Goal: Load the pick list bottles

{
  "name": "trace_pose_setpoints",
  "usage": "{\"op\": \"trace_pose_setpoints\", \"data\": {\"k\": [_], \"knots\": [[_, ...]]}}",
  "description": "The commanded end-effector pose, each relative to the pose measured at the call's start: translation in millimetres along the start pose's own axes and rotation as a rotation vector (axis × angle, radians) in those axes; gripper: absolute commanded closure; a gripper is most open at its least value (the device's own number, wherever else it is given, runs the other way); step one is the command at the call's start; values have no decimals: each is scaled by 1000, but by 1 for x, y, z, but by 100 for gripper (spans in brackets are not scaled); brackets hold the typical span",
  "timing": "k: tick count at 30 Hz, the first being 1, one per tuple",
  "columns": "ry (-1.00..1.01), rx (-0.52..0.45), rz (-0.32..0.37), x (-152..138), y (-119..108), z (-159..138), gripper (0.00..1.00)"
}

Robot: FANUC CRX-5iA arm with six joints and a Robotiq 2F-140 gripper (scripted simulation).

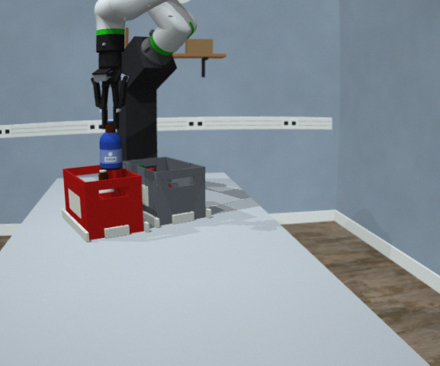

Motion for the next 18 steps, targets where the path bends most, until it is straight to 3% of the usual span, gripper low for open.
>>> {"op": "trace_pose_setpoints", "data": {"k": [1, 18], "knots": [[-1, 1, -1, 0, -7, 0, 90], [-1, 1, -1, -2, -6, -13, 90]]}}
Point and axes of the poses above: the point where the finger pads meet when closed, its own y axis out along the fingers, its own x axis across the jaws, z = x × y, the point moved 4 cm from there along -y, back along the fingers, and after that the axes turned 8 degrees about y, right-handed, at the moved point
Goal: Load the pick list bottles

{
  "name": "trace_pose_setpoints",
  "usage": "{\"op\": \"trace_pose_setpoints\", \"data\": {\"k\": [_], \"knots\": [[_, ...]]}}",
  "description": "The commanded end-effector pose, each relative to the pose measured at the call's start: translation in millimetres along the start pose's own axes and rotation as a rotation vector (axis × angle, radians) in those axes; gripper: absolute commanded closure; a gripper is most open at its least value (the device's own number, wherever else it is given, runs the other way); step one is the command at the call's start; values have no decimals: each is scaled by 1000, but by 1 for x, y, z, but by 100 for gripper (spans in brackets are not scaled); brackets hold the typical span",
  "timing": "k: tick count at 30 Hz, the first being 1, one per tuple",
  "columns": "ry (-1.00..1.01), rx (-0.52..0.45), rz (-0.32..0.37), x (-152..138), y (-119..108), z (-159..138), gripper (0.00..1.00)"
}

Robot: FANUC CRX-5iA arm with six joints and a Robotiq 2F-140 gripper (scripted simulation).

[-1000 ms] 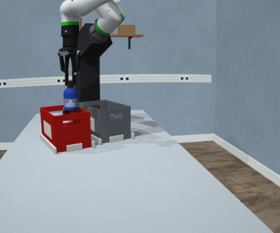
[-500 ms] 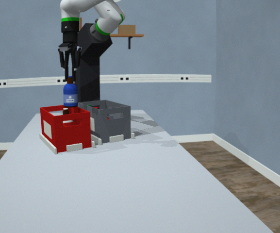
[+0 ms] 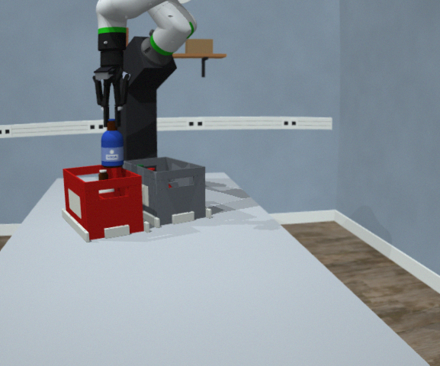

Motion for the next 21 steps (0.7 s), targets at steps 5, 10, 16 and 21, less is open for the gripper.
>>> {"op": "trace_pose_setpoints", "data": {"k": [5, 10, 16, 21], "knots": [[-1, 1, -1, -3, -1, -15, 90], [-1, 1, -1, -4, -1, -21, 90], [-1, 1, -1, -6, -1, -33, 90], [-1, 1, -1, -8, -1, -43, 90]]}}
Point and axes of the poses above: the point where the finger pads meet when closed, its own y axis out along the fingers, its own x axis across the jaws, z = x × y, the point moved 4 cm from there along -y, back along the fingers, and after that the axes turned 8 degrees about y, right-handed, at the moved point
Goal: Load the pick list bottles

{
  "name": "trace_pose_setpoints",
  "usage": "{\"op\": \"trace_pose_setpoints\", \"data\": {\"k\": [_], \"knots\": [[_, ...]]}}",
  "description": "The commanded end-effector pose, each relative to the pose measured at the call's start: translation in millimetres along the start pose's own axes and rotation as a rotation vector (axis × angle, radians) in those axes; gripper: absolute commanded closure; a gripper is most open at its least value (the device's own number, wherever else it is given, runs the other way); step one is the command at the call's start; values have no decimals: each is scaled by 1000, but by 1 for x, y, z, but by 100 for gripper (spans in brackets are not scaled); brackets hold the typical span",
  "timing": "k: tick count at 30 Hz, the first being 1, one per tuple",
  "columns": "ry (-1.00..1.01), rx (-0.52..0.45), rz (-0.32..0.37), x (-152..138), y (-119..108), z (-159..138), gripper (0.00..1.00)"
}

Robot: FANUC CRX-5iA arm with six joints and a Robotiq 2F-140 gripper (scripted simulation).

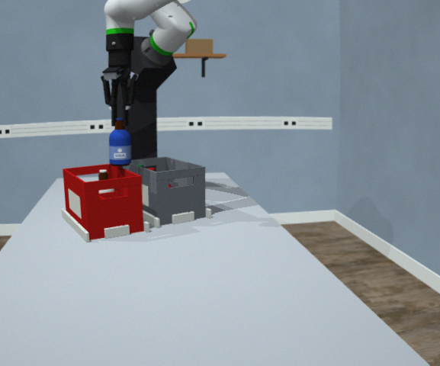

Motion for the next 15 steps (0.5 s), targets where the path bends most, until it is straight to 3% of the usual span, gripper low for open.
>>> {"op": "trace_pose_setpoints", "data": {"k": [1, 15], "knots": [[-1, 1, -1, -1, -1, -8, 90], [-1, 1, -1, -6, -1, -31, 90]]}}
Point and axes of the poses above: the point where the finger pads meet when closed, its own y axis out along the fingers, its own x axis across the jaws, z = x × y, the point moved 4 cm from there along -y, back along the fingers, and after that the axes turned 8 degrees about y, right-handed, at the moved point
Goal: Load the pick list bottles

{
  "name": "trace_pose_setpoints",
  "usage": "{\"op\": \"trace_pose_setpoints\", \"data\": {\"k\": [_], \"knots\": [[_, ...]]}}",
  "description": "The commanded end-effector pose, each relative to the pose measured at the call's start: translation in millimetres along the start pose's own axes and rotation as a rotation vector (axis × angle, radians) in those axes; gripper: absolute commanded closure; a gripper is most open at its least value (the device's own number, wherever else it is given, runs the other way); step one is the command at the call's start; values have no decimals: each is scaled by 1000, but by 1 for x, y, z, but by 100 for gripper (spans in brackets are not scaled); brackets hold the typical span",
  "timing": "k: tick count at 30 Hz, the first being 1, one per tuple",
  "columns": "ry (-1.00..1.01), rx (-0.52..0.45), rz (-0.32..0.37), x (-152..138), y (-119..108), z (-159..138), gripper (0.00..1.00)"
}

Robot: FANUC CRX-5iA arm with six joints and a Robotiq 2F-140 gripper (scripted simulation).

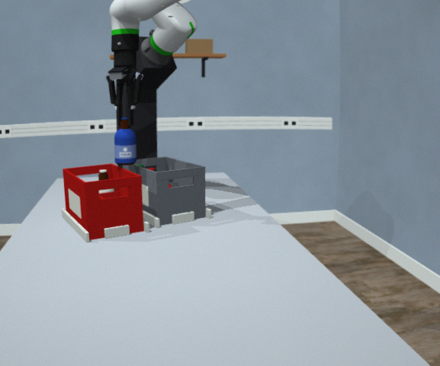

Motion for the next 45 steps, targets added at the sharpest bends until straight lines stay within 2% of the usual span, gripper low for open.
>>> {"op": "trace_pose_setpoints", "data": {"k": [1, 45], "knots": [[-1, 1, -1, -1, -1, -8, 90], [-1, 1, -1, -15, 0, -83, 90]]}}
Point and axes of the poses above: the point where the finger pads meet when closed, its own y axis out along the fingers, its own x axis across the jaws, z = x × y, the point moved 4 cm from there along -y, back along the fingers, and after that the axes turned 8 degrees about y, right-handed, at the moved point
